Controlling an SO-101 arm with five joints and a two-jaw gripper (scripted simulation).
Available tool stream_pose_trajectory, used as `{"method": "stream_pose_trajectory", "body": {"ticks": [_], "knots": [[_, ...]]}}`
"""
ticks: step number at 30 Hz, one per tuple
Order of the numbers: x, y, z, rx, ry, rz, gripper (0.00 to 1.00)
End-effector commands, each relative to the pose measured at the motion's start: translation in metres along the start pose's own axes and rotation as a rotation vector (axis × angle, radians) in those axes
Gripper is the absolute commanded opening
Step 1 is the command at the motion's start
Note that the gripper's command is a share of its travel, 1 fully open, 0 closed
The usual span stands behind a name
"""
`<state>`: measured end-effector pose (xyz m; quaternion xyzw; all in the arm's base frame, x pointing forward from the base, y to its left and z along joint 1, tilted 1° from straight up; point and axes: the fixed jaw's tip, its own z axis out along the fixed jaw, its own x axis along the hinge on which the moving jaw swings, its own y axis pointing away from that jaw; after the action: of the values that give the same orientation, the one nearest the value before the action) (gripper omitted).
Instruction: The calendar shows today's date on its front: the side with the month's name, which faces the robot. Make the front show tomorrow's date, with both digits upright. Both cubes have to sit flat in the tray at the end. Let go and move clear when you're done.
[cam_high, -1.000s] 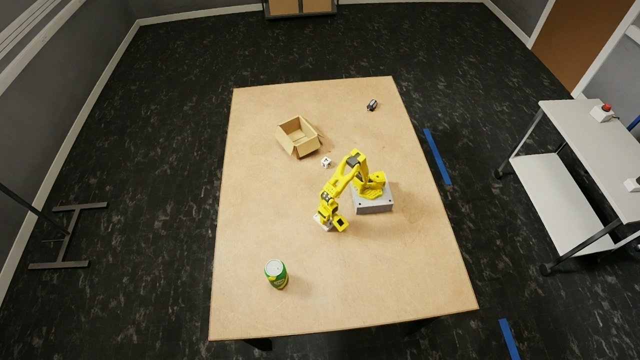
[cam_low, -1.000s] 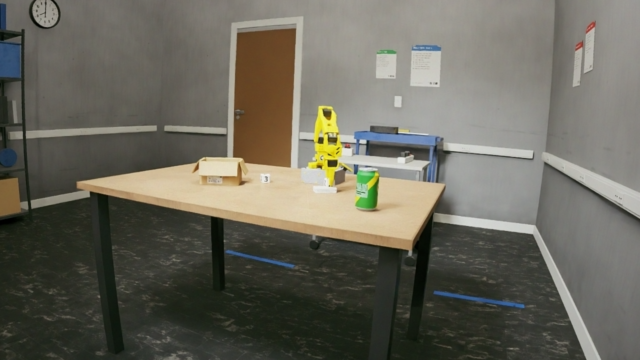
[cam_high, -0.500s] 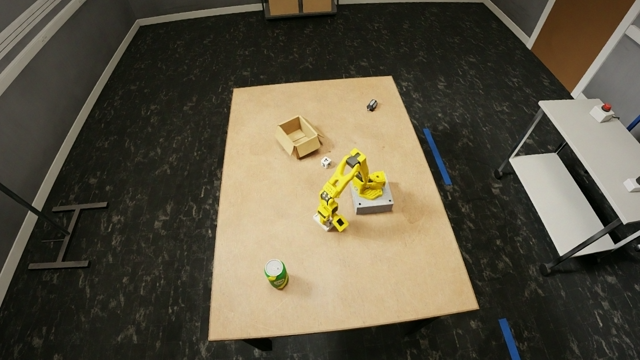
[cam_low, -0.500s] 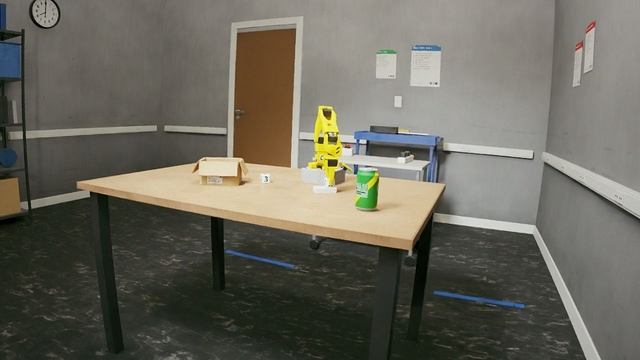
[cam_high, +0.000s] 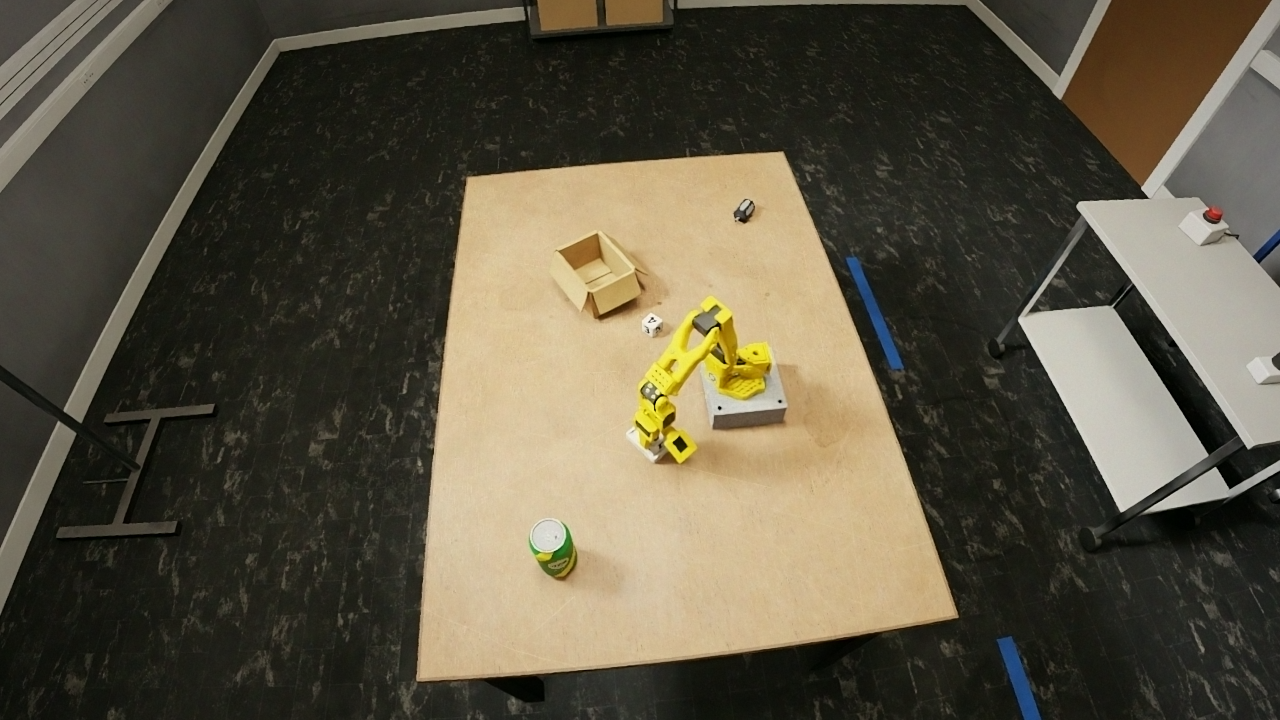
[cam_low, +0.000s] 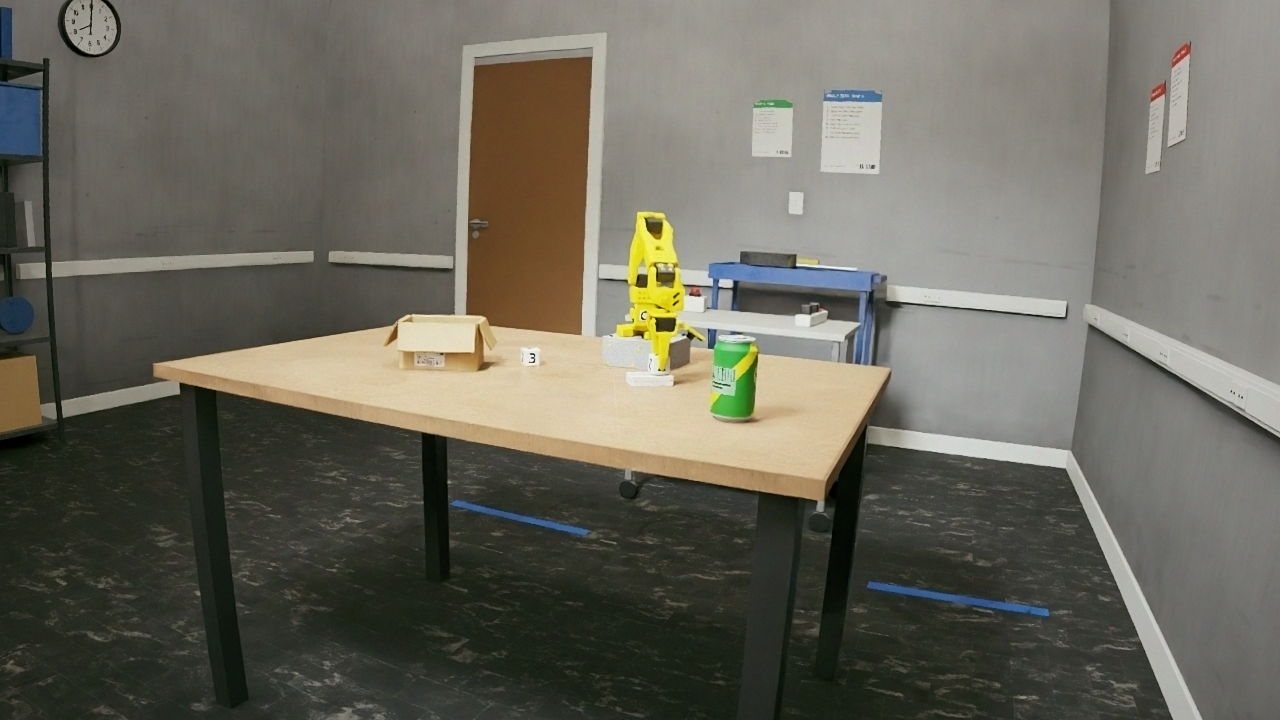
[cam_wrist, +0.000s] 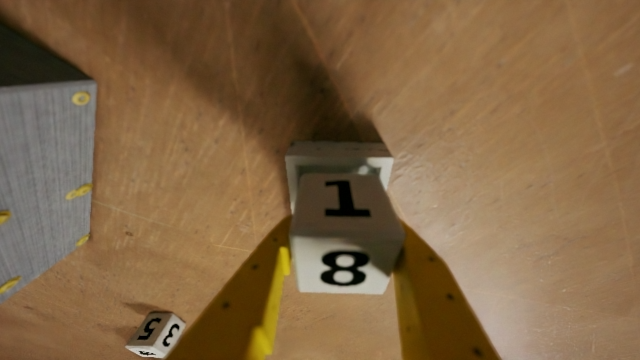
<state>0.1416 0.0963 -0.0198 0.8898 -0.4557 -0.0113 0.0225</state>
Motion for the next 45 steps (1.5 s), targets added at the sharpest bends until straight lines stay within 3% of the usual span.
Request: {"method": "stream_pose_trajectory", "body": {"ticks": [1,8,28,45], "knots": [[-0.002,-0.006,-0.006,0.033,0.000,-0.003,0.00],[-0.002,-0.005,-0.008,0.033,-0.001,-0.003,0.00],[-0.002,0.005,-0.036,0.033,-0.001,-0.003,0.00],[-0.002,0.005,-0.034,0.033,-0.001,-0.003,0.00]]}}
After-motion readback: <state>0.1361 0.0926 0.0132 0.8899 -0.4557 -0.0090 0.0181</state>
